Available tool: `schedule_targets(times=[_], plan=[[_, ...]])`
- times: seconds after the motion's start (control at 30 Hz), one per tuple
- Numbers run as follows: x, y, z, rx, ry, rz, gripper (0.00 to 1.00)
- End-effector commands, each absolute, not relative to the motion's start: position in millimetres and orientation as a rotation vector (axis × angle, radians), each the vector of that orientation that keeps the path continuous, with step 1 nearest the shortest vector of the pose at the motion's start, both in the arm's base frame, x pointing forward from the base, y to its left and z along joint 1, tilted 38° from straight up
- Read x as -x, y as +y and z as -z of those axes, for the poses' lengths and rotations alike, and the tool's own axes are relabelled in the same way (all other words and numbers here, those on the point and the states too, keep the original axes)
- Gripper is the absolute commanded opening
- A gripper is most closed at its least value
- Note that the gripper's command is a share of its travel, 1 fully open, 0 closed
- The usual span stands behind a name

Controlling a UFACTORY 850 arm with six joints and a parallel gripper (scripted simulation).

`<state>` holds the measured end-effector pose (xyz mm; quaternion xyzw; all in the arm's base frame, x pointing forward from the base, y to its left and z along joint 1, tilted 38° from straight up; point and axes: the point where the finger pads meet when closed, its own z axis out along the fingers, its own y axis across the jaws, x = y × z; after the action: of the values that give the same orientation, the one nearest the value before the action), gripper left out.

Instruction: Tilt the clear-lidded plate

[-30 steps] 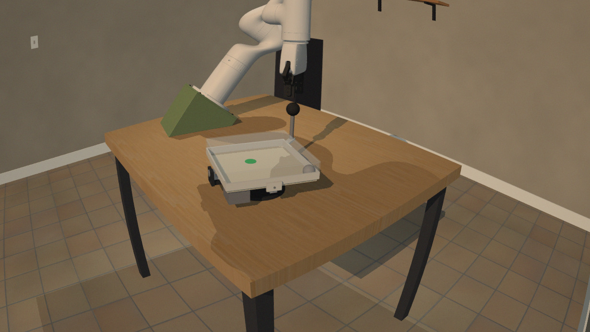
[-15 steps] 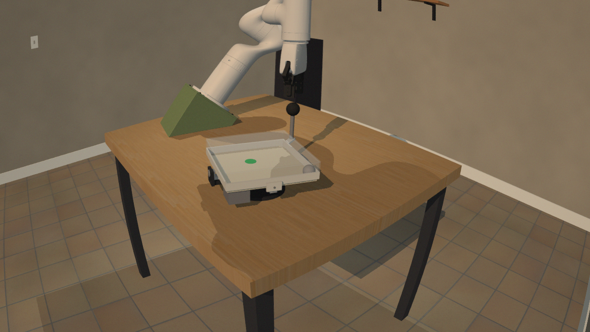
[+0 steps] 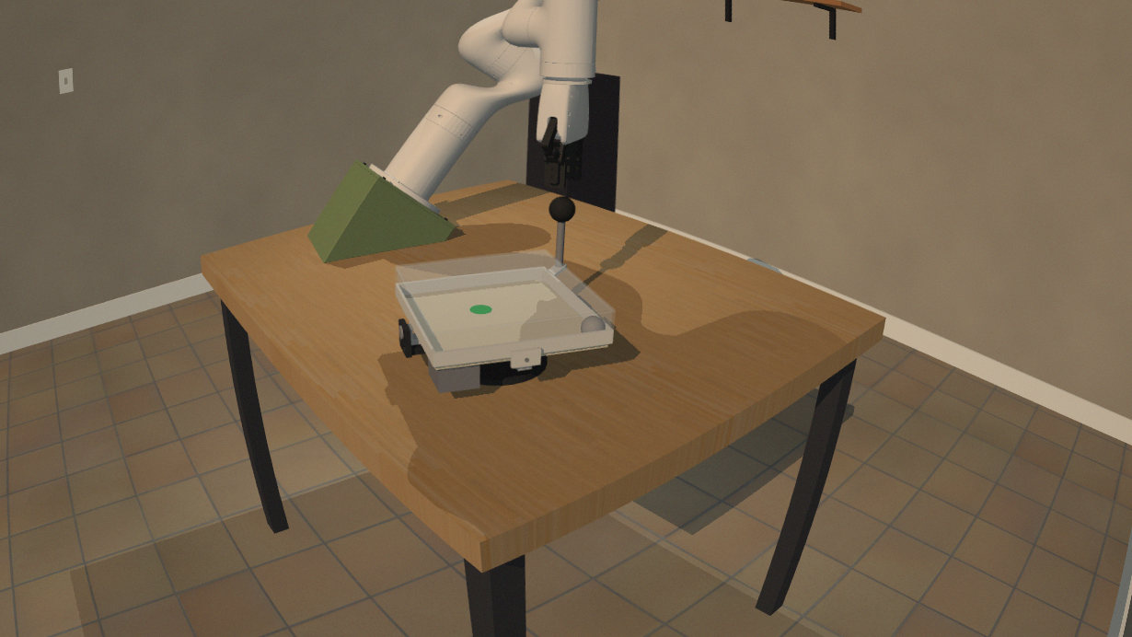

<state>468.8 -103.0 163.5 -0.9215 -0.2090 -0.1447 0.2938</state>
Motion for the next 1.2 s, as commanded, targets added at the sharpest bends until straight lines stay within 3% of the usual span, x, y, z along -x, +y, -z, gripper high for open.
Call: schedule_targets(times=[0.0,1.17], plan=[[-469.3,-103.6,-164.0,2.455,-0.557,0.387,0.61],[-472.0,-94.0,-151.3,2.454,-0.557,0.387,0.61]])
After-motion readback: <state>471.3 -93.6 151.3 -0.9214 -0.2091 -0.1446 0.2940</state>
